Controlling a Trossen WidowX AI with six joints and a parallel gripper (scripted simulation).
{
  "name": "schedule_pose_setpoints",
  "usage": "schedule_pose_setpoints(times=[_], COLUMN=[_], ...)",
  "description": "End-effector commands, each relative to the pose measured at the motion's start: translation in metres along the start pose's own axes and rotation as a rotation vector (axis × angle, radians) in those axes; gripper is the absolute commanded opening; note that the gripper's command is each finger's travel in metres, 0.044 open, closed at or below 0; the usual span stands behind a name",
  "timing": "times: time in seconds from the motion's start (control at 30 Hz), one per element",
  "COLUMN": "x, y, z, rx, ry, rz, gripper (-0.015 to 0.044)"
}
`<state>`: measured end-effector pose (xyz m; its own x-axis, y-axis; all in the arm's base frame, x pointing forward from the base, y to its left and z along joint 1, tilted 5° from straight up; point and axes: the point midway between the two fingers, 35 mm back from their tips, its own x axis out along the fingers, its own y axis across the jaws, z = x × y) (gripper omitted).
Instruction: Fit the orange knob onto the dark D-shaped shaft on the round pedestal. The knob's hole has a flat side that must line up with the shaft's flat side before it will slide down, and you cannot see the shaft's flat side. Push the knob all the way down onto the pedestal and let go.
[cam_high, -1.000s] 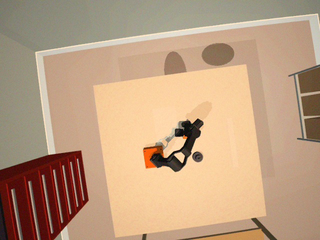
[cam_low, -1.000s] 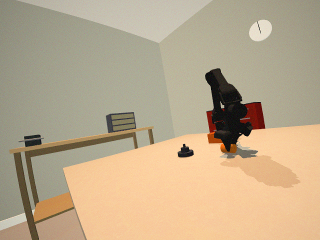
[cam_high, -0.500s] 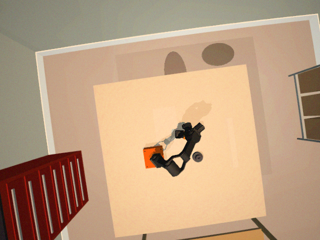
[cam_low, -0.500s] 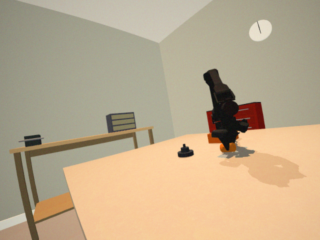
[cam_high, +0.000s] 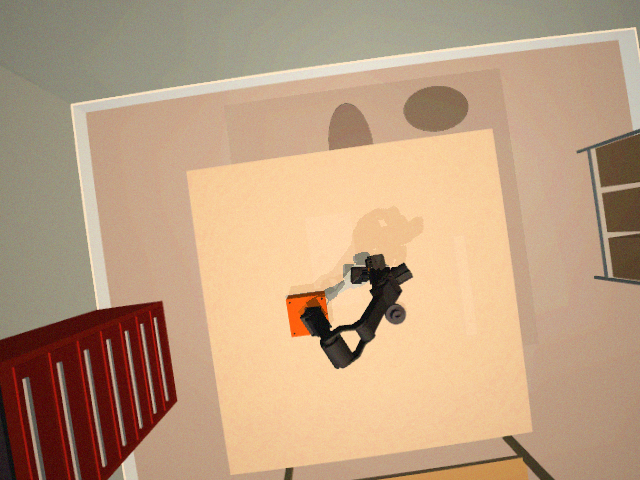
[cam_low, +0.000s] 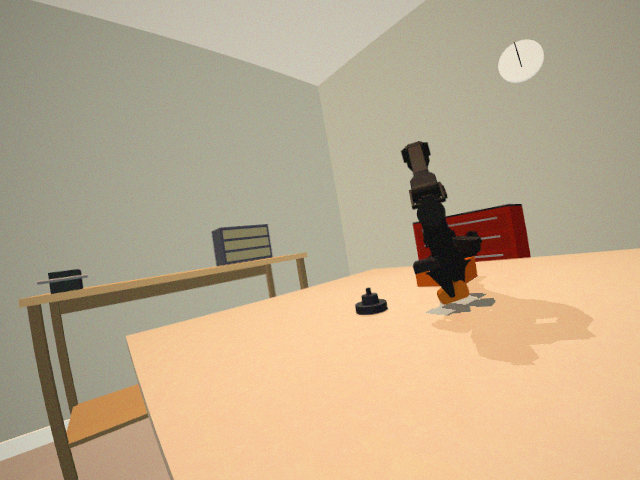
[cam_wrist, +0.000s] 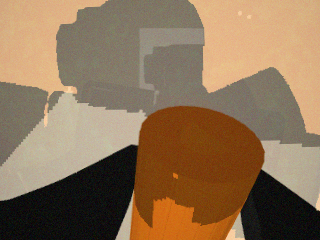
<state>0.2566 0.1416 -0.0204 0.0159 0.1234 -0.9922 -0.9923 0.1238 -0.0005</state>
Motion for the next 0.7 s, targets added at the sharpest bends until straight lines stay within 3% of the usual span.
schedule_pose_setpoints(times=[0.0, 0.67], x=[-0.002, -0.009], y=[0.002, 0.001], z=[-0.004, -0.023], rx=[-0.005, -0.005], ry=[-0.059, -0.345], rz=[0.001, 0.002], gripper=[0.0181, 0.0181])
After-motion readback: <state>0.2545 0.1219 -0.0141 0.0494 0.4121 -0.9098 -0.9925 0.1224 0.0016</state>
